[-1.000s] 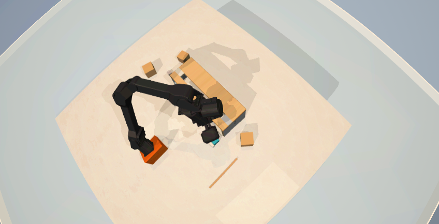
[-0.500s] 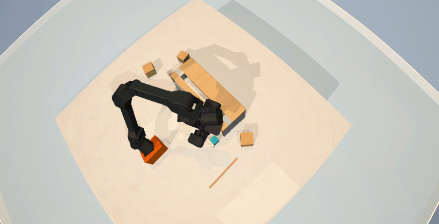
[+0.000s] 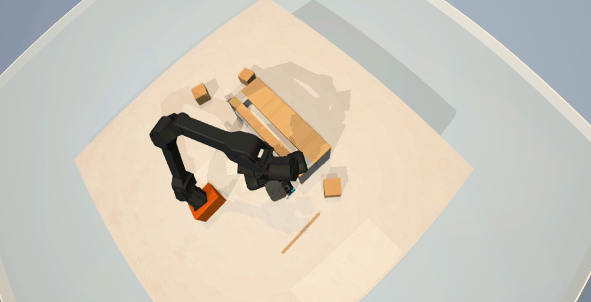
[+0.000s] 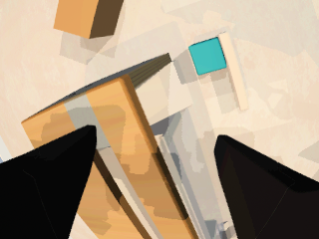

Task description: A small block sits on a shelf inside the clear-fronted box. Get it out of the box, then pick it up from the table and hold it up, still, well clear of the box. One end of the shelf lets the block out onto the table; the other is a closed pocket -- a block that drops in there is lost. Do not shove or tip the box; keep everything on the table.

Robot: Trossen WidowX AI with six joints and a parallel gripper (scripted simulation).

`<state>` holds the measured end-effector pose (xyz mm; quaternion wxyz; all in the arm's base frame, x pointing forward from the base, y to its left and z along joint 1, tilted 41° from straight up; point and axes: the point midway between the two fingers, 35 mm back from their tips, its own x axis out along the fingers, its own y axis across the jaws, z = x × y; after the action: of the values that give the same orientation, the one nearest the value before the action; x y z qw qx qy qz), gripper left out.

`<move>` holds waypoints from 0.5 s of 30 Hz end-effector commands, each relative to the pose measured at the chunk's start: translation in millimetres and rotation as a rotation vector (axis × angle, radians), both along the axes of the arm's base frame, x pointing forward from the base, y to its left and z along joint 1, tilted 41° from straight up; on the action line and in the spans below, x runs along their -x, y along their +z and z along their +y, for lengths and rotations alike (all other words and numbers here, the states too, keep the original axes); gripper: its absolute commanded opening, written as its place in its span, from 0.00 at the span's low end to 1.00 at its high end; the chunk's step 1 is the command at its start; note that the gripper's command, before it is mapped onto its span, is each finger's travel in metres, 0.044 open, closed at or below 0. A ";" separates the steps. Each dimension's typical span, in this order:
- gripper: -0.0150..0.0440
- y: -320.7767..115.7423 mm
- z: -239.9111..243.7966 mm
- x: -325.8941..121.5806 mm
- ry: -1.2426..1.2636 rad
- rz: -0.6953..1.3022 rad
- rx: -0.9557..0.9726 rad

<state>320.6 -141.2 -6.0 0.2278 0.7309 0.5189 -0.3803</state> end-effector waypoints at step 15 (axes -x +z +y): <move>0.74 -13.2 -6.9 9.0 -0.869 0.622 -0.327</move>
<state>315.3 -149.3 -10.4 -0.1131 0.7785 0.3263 -0.5240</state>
